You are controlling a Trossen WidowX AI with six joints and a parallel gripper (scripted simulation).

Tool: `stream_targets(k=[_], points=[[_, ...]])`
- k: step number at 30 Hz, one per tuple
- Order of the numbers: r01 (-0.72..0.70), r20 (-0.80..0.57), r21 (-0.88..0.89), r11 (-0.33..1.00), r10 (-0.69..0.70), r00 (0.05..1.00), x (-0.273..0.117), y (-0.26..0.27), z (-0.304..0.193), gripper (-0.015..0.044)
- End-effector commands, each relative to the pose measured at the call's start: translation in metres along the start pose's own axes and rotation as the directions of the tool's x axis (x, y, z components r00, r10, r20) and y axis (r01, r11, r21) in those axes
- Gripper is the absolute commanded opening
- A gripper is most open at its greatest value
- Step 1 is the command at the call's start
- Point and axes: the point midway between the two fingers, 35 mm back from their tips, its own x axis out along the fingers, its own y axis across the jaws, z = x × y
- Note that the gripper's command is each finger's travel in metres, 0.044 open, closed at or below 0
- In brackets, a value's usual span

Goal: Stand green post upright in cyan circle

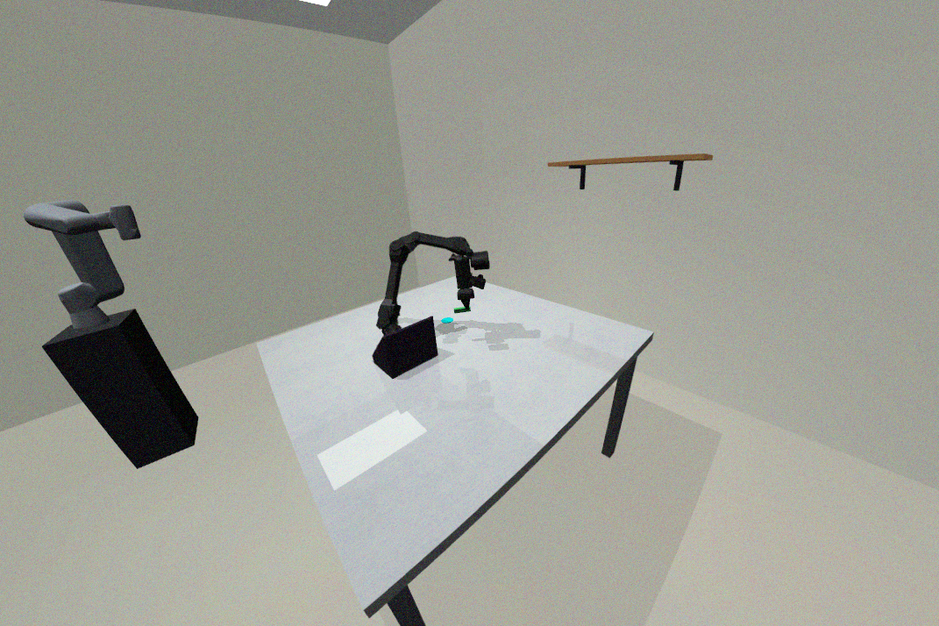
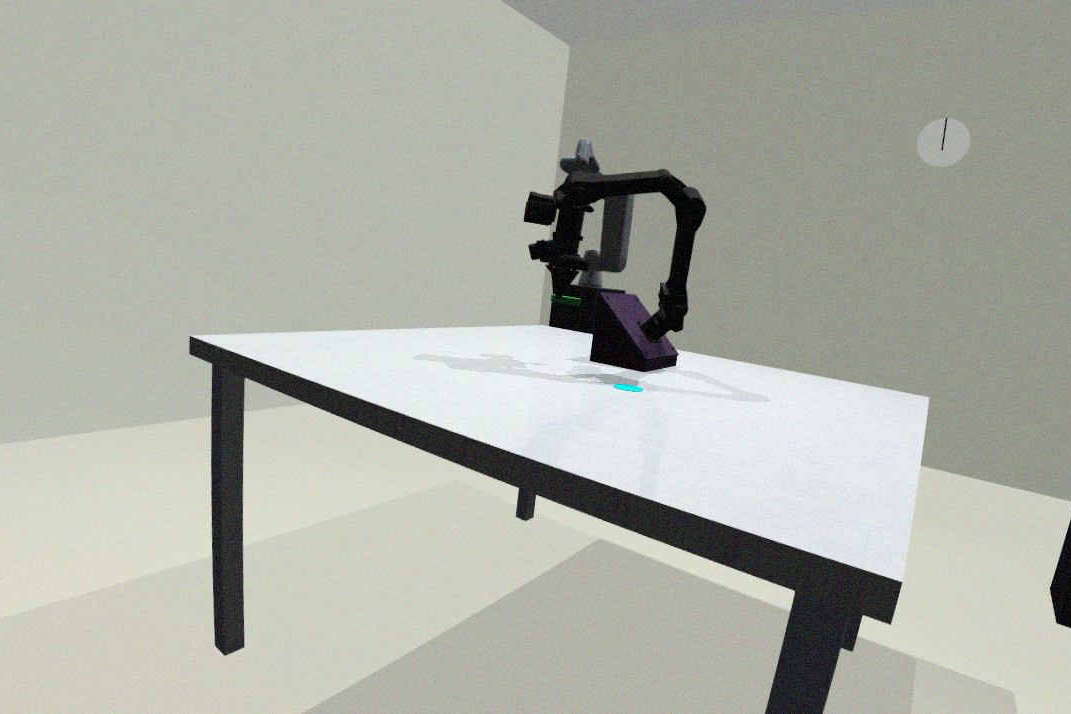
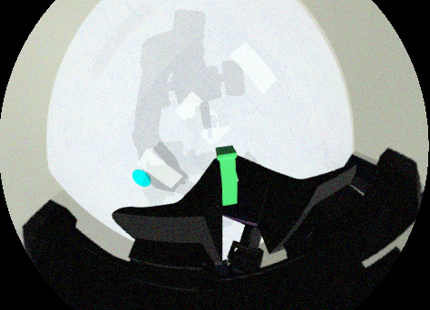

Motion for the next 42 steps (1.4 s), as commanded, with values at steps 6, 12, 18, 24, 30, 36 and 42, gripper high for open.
stream_targets(k=[6,12,18,24,30,36,42], points=[[-0.004,0.004,-0.026,1.000,0.004,1.000,-0.003,0.027,-0.002,0.0023],[-0.005,0.005,-0.047,0.999,0.005,1.000,-0.005,0.045,-0.006,0.0023],[-0.007,0.006,-0.069,0.998,0.008,1.000,-0.006,0.063,-0.010,0.0023],[-0.010,0.005,-0.091,0.996,0.011,1.000,-0.008,0.081,-0.015,0.0023],[-0.014,0.003,-0.113,0.993,0.015,1.000,-0.008,0.099,-0.022,0.0023],[-0.019,0.001,-0.136,0.991,0.019,1.000,-0.009,0.116,-0.029,0.0023],[-0.025,-0.003,-0.158,0.987,0.024,1.000,-0.009,0.133,-0.037,0.0023]])
